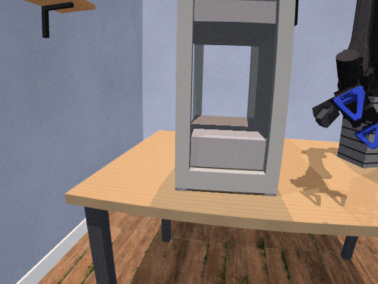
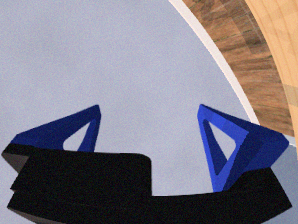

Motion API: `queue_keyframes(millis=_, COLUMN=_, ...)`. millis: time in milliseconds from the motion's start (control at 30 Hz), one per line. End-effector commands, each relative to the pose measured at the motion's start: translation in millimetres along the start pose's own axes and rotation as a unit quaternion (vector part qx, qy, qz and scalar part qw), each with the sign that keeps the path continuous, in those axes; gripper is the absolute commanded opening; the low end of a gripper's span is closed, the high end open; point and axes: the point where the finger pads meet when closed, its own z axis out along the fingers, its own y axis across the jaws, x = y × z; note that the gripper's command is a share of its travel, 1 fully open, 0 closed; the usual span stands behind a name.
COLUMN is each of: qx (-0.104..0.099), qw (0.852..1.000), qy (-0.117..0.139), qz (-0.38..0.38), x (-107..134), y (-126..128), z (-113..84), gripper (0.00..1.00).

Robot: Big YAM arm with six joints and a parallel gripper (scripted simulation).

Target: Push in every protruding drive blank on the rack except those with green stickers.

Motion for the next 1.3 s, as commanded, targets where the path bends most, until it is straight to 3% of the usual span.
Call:
queue_keyframes(millis=0, qx=-0.005, qw=1.000, qy=0.002, qz=-0.002, x=2.7, y=5.4, z=-0.5, gripper=1.00)
queue_keyframes(millis=1133, qx=-0.012, qw=1.000, qy=0.005, qz=-0.006, x=5.1, y=14.1, z=1.8, gripper=1.00)
queue_keyframes(millis=1267, qx=-0.018, qw=1.000, qy=0.004, qz=-0.008, x=8.1, y=16.0, z=-6.5, gripper=1.00)
